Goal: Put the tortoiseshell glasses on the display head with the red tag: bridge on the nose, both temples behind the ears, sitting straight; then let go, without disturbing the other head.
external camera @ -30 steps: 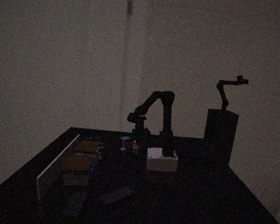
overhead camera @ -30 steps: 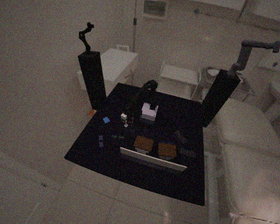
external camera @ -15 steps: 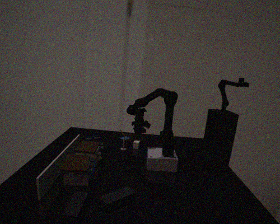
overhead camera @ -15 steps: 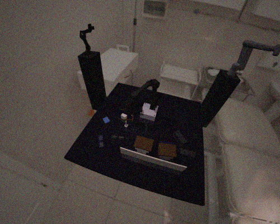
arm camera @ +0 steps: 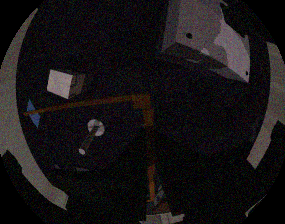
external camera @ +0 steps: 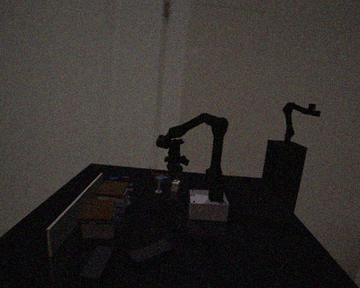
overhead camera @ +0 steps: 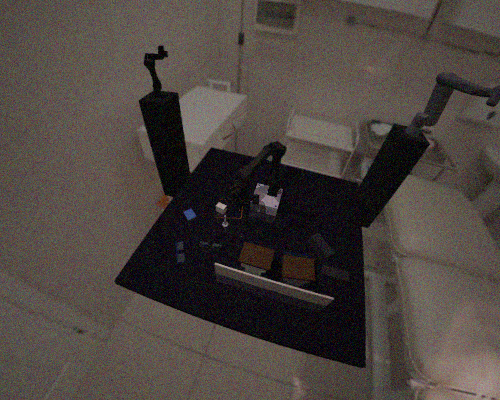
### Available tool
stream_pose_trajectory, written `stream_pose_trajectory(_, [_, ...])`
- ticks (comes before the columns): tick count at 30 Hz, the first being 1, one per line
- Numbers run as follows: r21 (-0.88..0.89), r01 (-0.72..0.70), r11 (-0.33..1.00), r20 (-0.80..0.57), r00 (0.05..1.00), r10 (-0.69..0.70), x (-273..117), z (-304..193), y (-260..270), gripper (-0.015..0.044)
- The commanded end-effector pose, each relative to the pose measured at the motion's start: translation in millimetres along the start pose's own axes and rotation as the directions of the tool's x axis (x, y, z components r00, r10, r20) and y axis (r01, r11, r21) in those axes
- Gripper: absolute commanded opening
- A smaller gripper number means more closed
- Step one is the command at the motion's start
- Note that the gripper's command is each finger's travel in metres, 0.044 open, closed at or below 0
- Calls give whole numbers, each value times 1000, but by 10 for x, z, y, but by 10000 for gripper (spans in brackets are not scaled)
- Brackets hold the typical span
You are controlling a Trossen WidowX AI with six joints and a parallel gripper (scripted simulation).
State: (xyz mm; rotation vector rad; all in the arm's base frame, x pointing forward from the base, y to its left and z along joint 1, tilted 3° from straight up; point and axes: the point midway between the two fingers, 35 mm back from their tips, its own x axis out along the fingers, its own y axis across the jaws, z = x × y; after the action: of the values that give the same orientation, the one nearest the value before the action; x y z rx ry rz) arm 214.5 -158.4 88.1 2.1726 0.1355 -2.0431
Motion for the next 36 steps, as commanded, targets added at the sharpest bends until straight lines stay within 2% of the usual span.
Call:
stream_pose_trajectory(1, [1, 2, 1000, 4, 1000, -2, 4, -96, -120, 0])
stream_pose_trajectory(19, [2, 9, 1000, 0, 1000, -9, 3, -512, -791, 0])
stream_pose_trajectory(36, [2, 14, 1000, -4, 1000, -14, -9, -688, -1393, 0])
